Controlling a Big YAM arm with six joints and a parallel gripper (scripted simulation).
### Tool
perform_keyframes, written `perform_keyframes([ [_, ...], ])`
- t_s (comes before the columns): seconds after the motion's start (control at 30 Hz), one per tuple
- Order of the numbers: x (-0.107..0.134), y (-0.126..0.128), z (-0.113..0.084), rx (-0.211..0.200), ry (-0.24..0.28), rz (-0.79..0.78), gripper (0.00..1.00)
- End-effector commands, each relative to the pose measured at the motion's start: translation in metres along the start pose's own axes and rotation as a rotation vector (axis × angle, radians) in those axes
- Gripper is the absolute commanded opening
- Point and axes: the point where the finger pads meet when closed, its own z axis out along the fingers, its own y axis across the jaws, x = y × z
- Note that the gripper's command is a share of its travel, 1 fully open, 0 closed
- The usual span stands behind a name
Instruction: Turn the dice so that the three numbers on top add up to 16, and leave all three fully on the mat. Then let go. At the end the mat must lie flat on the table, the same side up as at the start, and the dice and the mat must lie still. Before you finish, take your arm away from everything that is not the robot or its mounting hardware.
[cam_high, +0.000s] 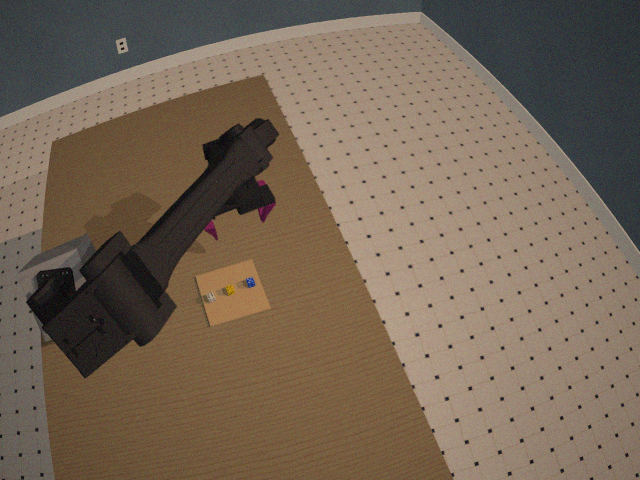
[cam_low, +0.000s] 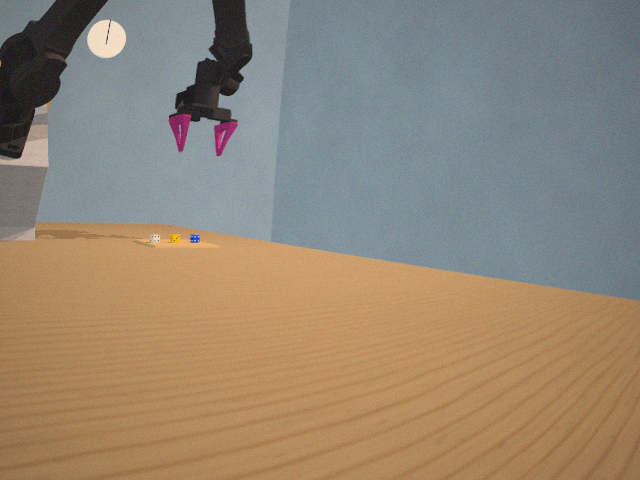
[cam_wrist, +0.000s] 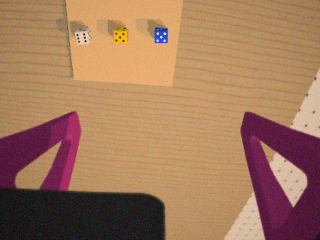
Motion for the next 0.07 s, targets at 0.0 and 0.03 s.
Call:
perform_keyframes([
  [0.0, 0.0005, -0.014, -0.0124, 0.031, -0.017, 0.035, 1.0],
  [0.03, 0.0005, -0.014, -0.0124, 0.031, -0.017, 0.035, 1.0],
])
